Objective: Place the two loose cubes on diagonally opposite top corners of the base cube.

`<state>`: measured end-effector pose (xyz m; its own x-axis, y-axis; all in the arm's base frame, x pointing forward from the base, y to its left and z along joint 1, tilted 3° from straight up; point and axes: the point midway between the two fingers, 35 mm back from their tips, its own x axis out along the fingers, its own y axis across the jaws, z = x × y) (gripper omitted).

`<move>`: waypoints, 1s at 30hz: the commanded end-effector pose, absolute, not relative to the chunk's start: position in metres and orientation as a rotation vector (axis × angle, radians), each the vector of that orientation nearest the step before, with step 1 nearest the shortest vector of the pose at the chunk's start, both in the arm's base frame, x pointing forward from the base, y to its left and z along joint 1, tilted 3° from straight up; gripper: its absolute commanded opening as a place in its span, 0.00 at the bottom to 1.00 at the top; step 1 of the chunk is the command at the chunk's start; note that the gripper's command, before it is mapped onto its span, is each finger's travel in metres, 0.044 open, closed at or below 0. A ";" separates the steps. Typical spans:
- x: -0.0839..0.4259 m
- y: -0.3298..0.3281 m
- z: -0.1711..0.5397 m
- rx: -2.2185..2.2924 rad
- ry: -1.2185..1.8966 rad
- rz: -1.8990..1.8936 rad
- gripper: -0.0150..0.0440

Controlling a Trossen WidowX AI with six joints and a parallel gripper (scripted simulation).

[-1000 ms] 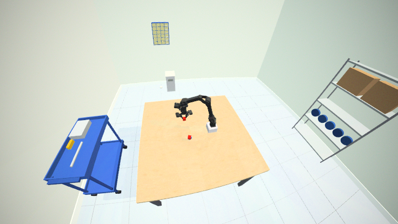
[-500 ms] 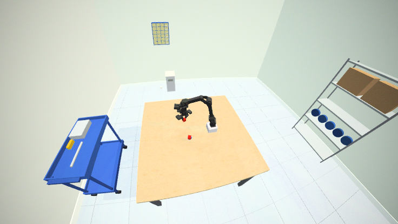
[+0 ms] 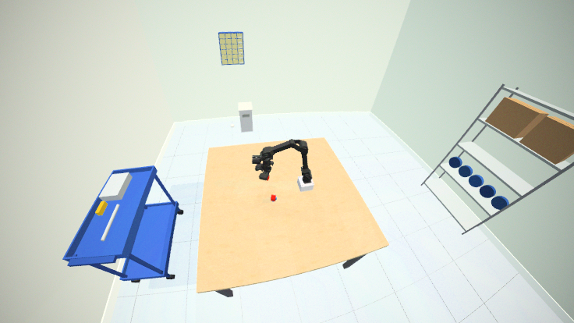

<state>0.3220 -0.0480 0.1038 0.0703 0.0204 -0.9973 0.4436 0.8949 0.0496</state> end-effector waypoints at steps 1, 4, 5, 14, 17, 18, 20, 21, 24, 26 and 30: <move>0.318 -0.035 0.102 0.237 1.497 -0.195 0.43; 0.316 -0.026 0.101 0.133 1.503 -0.097 0.43; 0.316 -0.023 0.101 0.099 1.505 -0.065 0.43; 0.309 0.003 0.100 -0.212 1.492 0.229 0.43; 0.306 0.012 0.099 -0.315 1.478 0.327 0.43; 0.305 0.015 0.099 -0.349 1.472 0.360 0.43; 0.303 0.020 0.098 -0.418 1.459 0.424 0.43; 0.302 0.023 0.098 -0.452 1.452 0.457 0.43; 0.298 0.031 0.098 -0.555 1.428 0.554 0.43; 0.296 0.036 0.097 -0.623 1.408 0.618 0.43; 0.291 0.047 0.096 -0.759 1.364 0.746 0.43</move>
<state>0.2966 0.0396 0.0986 0.0676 0.0309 -0.9972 -0.7398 0.6721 -0.0294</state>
